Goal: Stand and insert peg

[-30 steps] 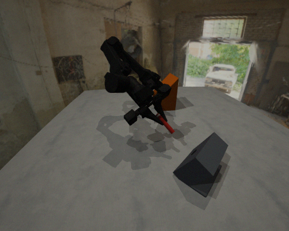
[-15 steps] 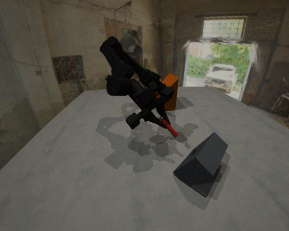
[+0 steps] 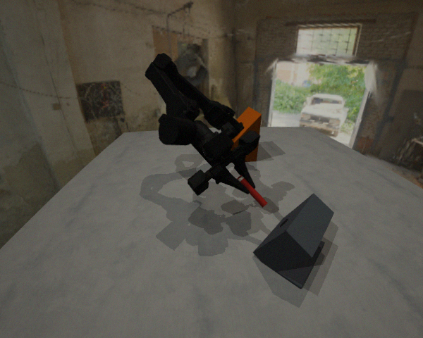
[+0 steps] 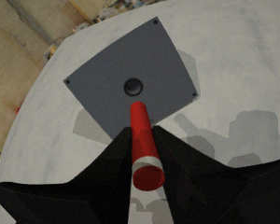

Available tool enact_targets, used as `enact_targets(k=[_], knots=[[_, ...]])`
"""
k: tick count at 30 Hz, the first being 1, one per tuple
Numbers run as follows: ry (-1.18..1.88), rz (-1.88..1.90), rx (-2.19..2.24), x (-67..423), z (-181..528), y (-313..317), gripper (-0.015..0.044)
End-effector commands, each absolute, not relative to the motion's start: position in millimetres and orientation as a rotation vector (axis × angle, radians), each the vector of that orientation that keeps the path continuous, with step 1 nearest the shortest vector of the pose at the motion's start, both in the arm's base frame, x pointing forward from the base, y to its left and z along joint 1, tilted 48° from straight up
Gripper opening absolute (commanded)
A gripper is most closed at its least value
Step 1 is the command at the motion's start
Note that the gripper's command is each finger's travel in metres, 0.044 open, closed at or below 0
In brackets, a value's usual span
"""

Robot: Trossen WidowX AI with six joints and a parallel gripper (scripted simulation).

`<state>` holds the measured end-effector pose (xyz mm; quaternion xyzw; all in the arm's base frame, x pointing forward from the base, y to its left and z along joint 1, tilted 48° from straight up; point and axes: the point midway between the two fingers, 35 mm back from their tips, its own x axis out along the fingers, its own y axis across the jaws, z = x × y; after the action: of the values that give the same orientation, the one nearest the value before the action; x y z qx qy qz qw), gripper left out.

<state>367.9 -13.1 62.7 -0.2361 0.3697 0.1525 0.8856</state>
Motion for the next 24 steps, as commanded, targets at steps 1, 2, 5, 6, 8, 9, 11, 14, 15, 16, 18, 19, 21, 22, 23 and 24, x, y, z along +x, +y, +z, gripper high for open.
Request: enact_targets(k=[1, 2, 5, 6, 8, 9, 11, 14, 15, 16, 18, 19, 21, 22, 23, 24], knots=[[0.762, 0.330, -0.487, 371, 57, -11, 0.0000], [0.759, 0.331, -0.487, 372, 57, -11, 0.0000], [0.749, 0.335, -0.487, 375, 55, -10, 0.0000], [0.746, 0.336, -0.486, 376, 54, -10, 0.0000], [0.739, 0.338, -0.486, 377, 53, -10, 0.0000], [0.736, 0.339, -0.486, 378, 52, -10, 0.0000], [0.735, 0.339, -0.485, 378, 52, -10, 0.0000], [0.729, 0.341, -0.483, 380, 50, -10, 0.0000], [0.727, 0.341, -0.482, 380, 50, -10, 0.0000], [0.725, 0.342, -0.481, 381, 49, -10, 0.0000], [0.720, 0.343, -0.480, 381, 48, -10, 0.0000], [0.719, 0.344, -0.479, 382, 48, -10, 0.0000], [0.719, 0.344, -0.479, 382, 47, -10, 0.0000], [0.719, 0.344, -0.479, 382, 47, -10, 0.0000], [0.718, 0.344, -0.479, 382, 47, -10, 0.0000], [0.718, 0.344, -0.479, 382, 47, -10, 0.0000]])
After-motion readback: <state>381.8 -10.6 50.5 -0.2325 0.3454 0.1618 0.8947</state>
